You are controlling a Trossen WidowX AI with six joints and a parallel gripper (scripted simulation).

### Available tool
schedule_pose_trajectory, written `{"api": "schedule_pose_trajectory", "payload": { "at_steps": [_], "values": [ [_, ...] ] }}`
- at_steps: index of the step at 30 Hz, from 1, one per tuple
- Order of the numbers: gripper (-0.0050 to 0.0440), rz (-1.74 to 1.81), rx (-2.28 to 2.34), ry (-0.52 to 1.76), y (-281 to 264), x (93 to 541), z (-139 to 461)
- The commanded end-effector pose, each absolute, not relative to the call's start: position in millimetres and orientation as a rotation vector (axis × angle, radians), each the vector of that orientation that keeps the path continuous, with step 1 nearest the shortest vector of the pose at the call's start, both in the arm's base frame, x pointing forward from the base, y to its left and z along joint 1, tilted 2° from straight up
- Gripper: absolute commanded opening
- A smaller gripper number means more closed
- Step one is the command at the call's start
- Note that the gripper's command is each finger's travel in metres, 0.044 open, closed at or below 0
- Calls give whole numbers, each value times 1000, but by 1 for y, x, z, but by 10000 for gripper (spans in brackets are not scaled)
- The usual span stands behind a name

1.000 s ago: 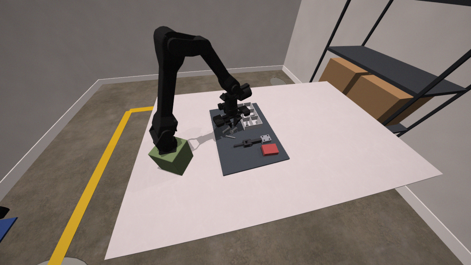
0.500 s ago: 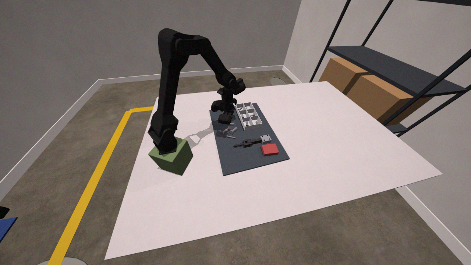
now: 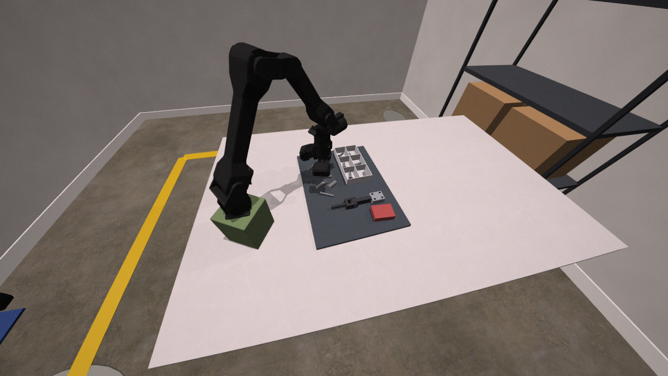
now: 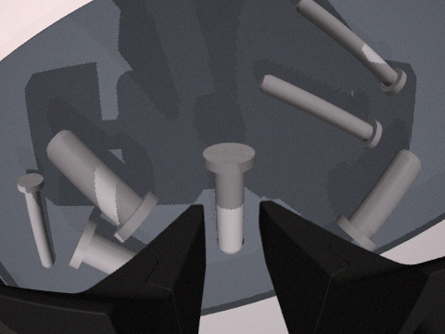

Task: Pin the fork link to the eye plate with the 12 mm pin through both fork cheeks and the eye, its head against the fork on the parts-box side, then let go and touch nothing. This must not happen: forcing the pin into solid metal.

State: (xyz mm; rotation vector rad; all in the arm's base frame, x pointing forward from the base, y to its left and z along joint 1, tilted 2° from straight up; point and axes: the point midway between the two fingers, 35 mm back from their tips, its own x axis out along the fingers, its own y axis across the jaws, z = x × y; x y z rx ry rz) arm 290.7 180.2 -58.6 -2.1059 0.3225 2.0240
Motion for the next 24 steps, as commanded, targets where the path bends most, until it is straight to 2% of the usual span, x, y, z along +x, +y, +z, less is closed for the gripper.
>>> {"api": "schedule_pose_trajectory", "payload": {
  "at_steps": [1, 24],
  "values": [
    [95, 2039, -2100, 317, 181, 290, -66],
    [95, 2039, -2100, 317, 181, 290, -79]
  ]
}}
